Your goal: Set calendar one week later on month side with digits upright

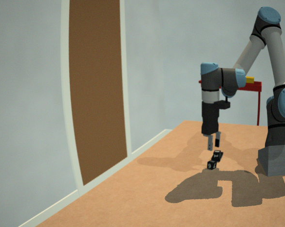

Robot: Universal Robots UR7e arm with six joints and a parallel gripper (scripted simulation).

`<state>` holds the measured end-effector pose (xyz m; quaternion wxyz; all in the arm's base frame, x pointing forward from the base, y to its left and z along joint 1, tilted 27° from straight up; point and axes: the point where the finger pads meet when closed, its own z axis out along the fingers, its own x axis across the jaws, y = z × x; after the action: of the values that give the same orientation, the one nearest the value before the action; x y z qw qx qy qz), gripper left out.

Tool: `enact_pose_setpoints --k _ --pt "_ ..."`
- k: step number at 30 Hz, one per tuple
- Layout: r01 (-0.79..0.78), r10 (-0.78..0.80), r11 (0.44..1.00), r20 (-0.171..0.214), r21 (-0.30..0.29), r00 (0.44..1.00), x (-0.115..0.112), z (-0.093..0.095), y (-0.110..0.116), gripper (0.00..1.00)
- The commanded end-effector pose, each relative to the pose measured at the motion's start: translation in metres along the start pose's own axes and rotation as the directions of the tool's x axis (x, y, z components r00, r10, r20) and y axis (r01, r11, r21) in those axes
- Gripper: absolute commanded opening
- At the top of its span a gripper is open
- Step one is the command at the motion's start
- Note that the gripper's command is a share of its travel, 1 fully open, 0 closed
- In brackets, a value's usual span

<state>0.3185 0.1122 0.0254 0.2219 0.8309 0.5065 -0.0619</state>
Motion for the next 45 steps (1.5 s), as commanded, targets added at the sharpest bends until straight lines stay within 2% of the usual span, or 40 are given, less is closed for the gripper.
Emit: enact_pose_setpoints --k 1,30,45 --pt "0.000 0.000 1.000 -0.001 -0.001 1.000 0.000 0.000 0.000 0.90" --pt "0.000 0.000 1.000 -0.001 -0.001 1.000 0.000 0.000 0.000 0.90" --pt "0.000 0.000 1.000 -0.001 -0.001 1.000 0.000 0.011 0.000 0.90"
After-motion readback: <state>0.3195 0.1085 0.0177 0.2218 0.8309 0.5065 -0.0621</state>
